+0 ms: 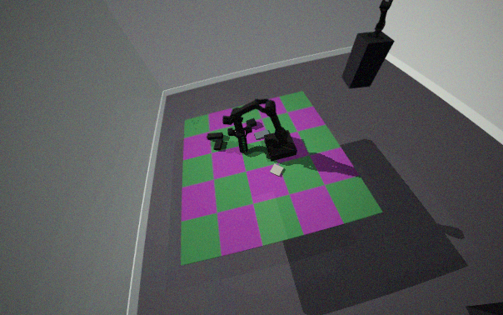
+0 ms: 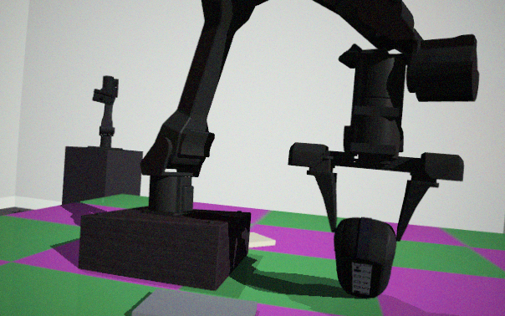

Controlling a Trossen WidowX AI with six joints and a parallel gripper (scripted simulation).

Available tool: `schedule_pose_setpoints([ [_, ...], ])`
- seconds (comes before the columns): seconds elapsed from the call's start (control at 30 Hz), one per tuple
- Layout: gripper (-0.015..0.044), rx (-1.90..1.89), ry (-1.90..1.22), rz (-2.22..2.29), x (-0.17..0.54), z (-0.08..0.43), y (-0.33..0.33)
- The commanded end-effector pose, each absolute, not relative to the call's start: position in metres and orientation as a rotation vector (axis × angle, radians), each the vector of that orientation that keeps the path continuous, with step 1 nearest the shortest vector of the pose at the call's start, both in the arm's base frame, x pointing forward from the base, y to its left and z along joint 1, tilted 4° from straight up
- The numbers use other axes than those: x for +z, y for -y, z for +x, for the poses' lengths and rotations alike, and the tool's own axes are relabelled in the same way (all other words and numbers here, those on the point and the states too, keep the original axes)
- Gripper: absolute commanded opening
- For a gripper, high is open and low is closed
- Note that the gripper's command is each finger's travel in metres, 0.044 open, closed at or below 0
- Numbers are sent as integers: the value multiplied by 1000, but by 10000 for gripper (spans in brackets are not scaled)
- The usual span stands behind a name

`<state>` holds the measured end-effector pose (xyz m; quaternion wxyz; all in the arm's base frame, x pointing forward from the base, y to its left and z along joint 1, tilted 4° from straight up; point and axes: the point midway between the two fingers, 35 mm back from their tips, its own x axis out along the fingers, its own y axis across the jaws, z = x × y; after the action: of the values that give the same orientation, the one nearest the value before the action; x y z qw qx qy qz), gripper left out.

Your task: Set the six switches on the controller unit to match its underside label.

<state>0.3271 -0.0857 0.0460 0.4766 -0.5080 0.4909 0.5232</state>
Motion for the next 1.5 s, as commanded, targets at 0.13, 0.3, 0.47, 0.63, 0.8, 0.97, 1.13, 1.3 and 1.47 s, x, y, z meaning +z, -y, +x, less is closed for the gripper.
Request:
schedule_pose_setpoints([
  [0.13,335,1270,-1202,-1256,53,327,76],
  [0.3,335,1265,-1209,-1264,55,327,73],
  [0.47,335,1260,-1216,-1271,57,327,69],
  [0.63,335,1255,-1223,-1279,59,327,65],
  [0.8,335,1250,-1230,-1287,61,326,61],
  [0.97,335,1245,-1238,-1295,63,326,58],
  [1.13,335,1239,-1245,-1303,64,326,54],
  [1.3,335,1234,-1252,-1311,66,326,50],
  [1.47,335,1229,-1260,-1319,68,326,46],
])
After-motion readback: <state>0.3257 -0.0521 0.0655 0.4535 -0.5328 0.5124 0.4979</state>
